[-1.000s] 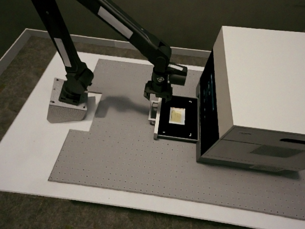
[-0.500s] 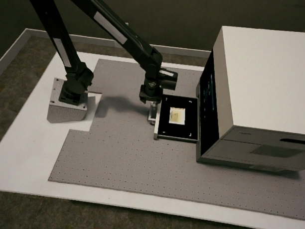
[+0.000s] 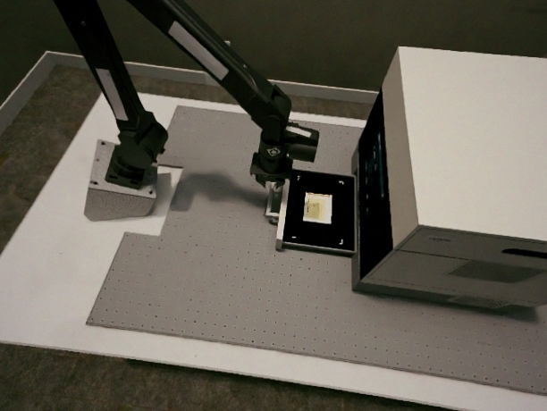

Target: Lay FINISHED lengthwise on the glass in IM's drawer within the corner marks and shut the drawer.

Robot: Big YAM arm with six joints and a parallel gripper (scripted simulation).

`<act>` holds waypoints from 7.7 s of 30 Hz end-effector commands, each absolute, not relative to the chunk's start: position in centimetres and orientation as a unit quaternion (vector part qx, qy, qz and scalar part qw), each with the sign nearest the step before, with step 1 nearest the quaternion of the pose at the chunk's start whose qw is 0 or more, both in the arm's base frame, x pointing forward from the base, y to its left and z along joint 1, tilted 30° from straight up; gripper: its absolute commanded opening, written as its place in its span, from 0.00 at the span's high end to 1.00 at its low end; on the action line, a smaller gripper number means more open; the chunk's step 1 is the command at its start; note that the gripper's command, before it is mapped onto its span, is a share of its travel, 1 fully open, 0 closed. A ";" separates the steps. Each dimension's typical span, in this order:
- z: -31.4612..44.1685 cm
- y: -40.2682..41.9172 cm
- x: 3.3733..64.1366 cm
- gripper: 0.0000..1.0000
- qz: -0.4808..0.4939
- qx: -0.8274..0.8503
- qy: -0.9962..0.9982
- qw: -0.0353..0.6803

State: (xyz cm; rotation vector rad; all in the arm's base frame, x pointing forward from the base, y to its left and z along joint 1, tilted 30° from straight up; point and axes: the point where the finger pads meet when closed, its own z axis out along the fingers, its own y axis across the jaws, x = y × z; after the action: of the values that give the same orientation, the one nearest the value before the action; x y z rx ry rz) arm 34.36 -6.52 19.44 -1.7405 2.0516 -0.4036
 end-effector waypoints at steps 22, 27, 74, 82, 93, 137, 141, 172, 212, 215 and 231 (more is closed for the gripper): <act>16.7 -6.1 36.1 0.69 -0.144 -0.626 0.737 0.210; 16.2 -6.0 36.4 0.69 -0.144 -0.626 0.737 0.210; 14.5 -6.3 38.5 0.85 -0.155 -0.624 0.734 0.217; 14.5 -6.3 38.5 0.93 -0.155 -0.624 0.734 0.217; 14.5 -6.3 38.5 0.93 -0.155 -0.624 0.734 0.217; 17.4 -7.2 43.6 0.93 -0.189 -0.613 0.726 0.247; 17.4 -7.2 43.6 0.93 -0.189 -0.613 0.726 0.247; 19.4 -7.8 47.1 0.93 -0.225 -0.601 0.715 0.277; 20.0 -8.1 48.0 0.93 -0.224 -0.601 0.716 0.275; 20.0 -8.1 48.0 0.93 -0.224 -0.601 0.716 0.275; 19.6 -7.7 46.9 0.93 -0.252 -0.588 0.706 0.301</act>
State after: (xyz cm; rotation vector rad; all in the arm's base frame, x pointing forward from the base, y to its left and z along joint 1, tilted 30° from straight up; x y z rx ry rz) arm 46.02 -7.88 18.12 -1.6120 1.9266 -0.5991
